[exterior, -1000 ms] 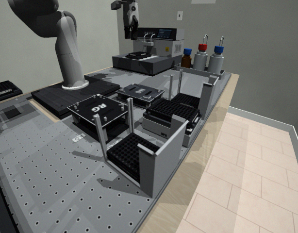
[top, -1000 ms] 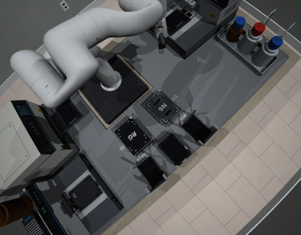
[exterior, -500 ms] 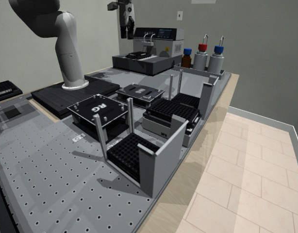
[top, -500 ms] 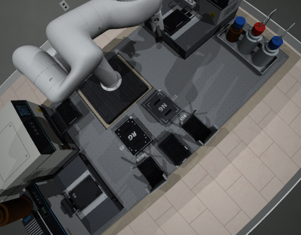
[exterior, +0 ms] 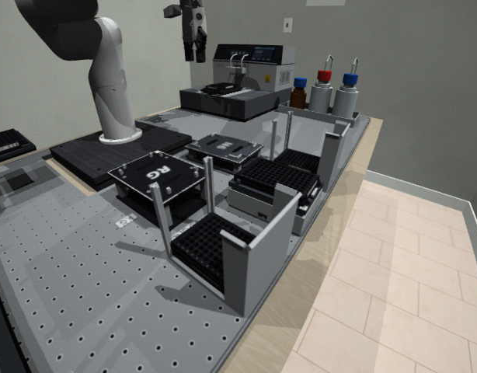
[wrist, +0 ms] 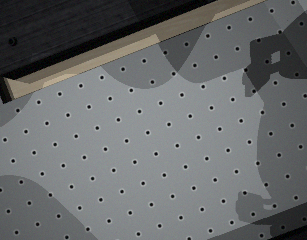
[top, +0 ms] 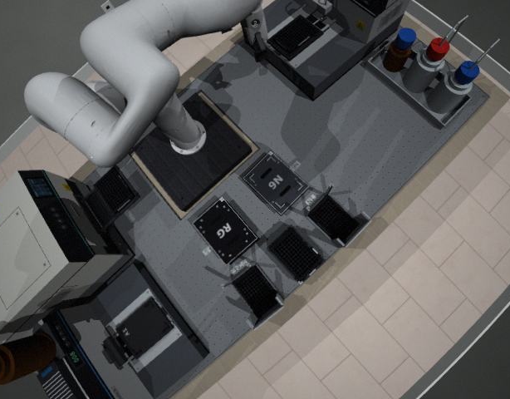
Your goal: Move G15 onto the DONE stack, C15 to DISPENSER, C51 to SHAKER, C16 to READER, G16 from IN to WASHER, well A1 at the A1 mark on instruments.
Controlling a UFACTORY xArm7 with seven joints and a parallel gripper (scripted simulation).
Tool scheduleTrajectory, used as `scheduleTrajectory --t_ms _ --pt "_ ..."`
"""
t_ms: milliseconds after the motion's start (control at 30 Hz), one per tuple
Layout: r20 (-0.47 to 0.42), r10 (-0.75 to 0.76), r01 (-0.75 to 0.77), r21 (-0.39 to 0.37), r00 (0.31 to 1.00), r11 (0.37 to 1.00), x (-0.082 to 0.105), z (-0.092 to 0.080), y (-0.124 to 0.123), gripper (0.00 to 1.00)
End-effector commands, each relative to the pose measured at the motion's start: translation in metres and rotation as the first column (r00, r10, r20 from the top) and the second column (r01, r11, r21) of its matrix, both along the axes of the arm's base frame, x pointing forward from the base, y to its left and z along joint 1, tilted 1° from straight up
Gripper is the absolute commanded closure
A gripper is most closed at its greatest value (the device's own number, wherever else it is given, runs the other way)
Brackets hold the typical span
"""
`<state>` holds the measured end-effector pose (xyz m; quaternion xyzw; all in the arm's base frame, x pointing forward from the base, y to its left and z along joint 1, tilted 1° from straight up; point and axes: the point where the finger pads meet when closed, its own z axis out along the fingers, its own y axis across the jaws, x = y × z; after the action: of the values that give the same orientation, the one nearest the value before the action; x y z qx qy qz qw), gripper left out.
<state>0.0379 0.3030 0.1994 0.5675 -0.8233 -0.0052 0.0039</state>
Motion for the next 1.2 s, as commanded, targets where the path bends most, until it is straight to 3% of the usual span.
scheduleTrajectory --t_ms 0,100,667,833,1167 --pt "0.000 -0.001 0.000 0.004 1.000 1.000 -0.011 0.002 0.002 0.00" --pt "0.001 0.118 -0.118 0.005 0.993 0.993 -0.012 0.002 0.012 0.00" --pt "0.001 0.118 -0.118 0.006 0.993 0.993 -0.018 0.002 0.060 0.00" --pt "0.002 0.235 -0.235 0.007 0.972 0.972 -0.019 0.002 0.070 0.00" --pt "0.002 0.235 -0.235 0.007 0.972 0.972 -0.020 0.002 0.103 0.00"
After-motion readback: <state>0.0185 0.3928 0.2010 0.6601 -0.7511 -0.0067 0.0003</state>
